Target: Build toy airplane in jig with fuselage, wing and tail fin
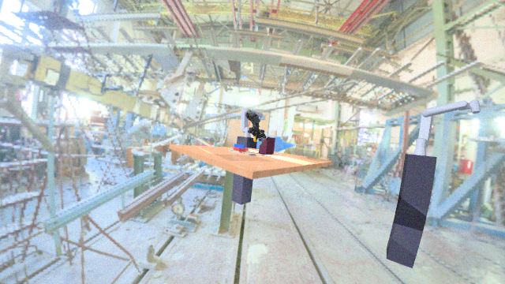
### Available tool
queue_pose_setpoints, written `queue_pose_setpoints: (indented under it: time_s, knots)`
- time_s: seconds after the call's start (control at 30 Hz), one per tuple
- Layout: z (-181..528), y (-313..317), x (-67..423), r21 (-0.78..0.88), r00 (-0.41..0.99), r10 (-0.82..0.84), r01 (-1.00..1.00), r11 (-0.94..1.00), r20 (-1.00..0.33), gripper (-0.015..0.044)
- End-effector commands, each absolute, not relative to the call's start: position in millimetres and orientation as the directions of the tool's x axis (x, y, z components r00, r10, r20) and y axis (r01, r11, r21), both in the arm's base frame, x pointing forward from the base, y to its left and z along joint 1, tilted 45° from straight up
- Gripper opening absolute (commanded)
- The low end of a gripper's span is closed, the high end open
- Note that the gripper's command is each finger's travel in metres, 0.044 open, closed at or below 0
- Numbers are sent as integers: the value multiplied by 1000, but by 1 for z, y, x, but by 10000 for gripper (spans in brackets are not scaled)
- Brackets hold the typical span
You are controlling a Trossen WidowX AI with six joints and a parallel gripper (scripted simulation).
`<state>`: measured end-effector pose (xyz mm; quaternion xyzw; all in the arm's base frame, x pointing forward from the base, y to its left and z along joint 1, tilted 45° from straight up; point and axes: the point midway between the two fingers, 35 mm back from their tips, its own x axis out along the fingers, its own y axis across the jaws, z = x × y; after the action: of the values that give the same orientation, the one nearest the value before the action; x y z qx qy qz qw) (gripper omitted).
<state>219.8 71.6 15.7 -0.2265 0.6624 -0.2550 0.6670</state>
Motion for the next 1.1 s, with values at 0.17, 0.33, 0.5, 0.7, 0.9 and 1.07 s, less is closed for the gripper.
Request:
queue_pose_setpoints:
  time_s: [0.17, 0.33, 0.5, 0.7, 0.9, 1.07]
  knots:
    - [32, 45, 222, -640, -2, -641, 31, 767, -768, 0]
    - [40, 31, 223, -641, 3, -641, 27, 767, -767, 0]
    - [49, 17, 222, -644, 7, -644, 23, 765, -765, 0]
    - [58, 0, 220, -649, 11, -649, 19, 761, -761, 0]
    - [67, -17, 217, -656, 14, -656, 16, 755, -755, 0]
    - [74, -31, 212, -663, 15, -664, 14, 748, -748, 0]
